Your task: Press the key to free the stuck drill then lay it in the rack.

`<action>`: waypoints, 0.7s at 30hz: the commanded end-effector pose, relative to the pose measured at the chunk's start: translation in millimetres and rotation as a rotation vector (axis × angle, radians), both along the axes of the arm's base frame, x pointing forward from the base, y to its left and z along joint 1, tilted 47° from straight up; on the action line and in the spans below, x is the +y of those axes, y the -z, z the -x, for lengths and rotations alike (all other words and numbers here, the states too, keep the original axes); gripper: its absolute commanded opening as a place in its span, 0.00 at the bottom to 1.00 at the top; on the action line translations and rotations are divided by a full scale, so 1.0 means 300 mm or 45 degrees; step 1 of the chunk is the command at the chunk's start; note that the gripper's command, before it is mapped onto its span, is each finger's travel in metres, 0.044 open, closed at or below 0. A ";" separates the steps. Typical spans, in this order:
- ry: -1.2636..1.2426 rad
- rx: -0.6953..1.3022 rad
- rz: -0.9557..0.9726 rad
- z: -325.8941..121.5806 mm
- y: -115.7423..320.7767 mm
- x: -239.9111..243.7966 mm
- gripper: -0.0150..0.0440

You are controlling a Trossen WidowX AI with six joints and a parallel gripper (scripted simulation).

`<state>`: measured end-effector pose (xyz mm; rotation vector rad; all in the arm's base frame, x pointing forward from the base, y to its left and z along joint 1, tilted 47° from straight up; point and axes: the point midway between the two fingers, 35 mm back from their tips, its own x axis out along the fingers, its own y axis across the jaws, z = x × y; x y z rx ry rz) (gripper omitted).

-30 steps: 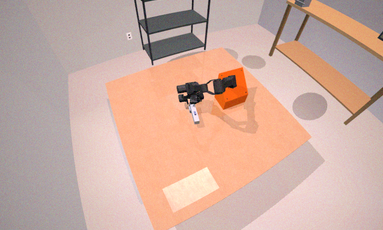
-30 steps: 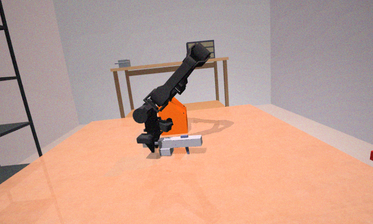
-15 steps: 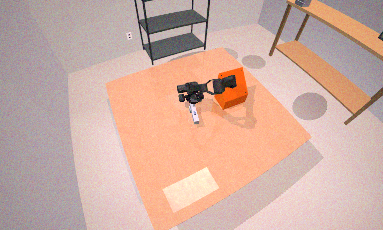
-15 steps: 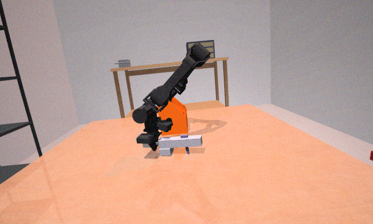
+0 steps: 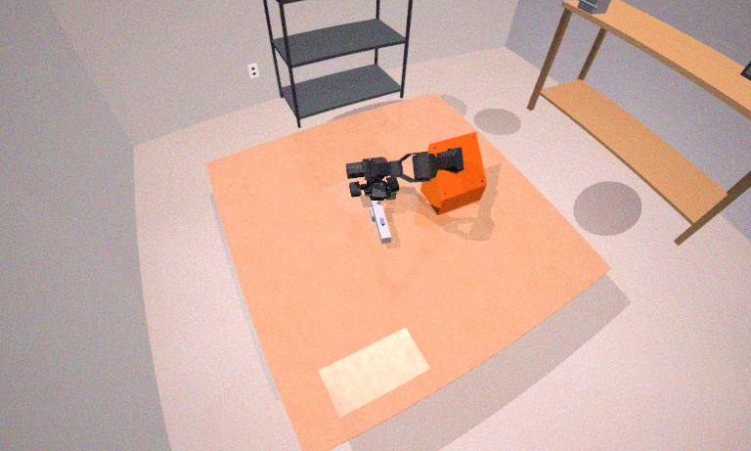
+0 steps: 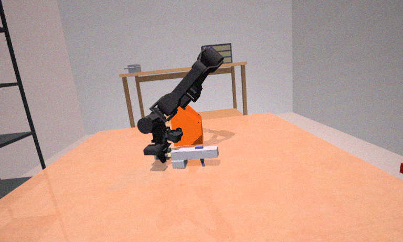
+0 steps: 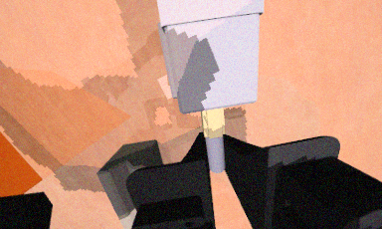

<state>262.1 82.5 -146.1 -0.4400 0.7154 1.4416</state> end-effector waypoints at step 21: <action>0.000 0.000 0.001 0.011 0.057 -0.048 0.48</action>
